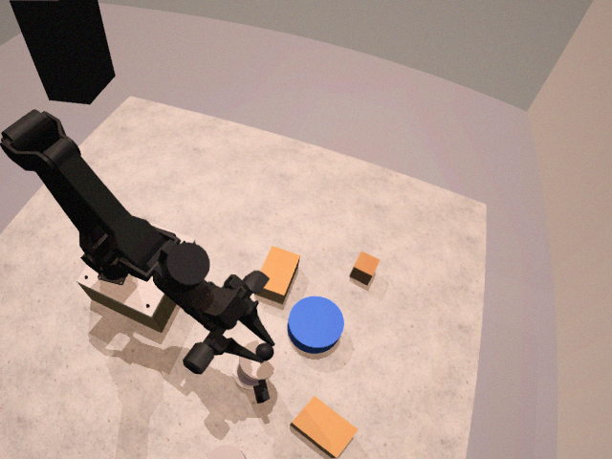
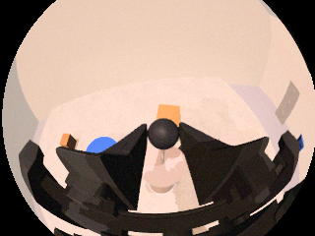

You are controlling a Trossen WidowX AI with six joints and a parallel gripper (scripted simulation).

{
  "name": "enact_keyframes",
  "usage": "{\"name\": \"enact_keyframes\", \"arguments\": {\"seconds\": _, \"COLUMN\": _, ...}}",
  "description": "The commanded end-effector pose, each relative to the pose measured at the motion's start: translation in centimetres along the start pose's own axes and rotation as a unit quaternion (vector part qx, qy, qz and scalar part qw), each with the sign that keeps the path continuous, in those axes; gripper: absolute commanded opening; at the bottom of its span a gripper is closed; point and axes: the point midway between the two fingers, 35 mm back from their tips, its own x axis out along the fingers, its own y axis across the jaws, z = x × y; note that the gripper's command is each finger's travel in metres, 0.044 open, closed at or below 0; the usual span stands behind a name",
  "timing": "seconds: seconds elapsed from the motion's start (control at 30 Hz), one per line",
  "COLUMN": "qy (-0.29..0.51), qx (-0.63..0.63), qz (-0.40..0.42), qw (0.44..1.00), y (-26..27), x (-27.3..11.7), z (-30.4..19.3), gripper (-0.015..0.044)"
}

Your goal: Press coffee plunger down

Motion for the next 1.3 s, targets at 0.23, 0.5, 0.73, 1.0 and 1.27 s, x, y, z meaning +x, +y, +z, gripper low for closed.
{"name": "enact_keyframes", "arguments": {"seconds": 0.23, "qy": 0.039, "qx": -0.004, "qz": 0.0, "qw": 0.999, "y": 0.0, "x": 1.6, "z": -3.4, "gripper": 0.012}}
{"name": "enact_keyframes", "arguments": {"seconds": 0.5, "qy": 0.039, "qx": -0.004, "qz": 0.0, "qw": 0.999, "y": -0.1, "x": 2.2, "z": -3.1, "gripper": 0.012}}
{"name": "enact_keyframes", "arguments": {"seconds": 0.73, "qy": 0.039, "qx": -0.004, "qz": 0.0, "qw": 0.999, "y": -0.1, "x": 2.5, "z": -2.8, "gripper": 0.012}}
{"name": "enact_keyframes", "arguments": {"seconds": 1.0, "qy": 0.039, "qx": -0.004, "qz": 0.0, "qw": 0.999, "y": -0.1, "x": 2.7, "z": -2.7, "gripper": 0.012}}
{"name": "enact_keyframes", "arguments": {"seconds": 1.27, "qy": 0.038, "qx": -0.004, "qz": 0.0, "qw": 0.999, "y": -0.1, "x": 2.9, "z": -2.5, "gripper": 0.012}}
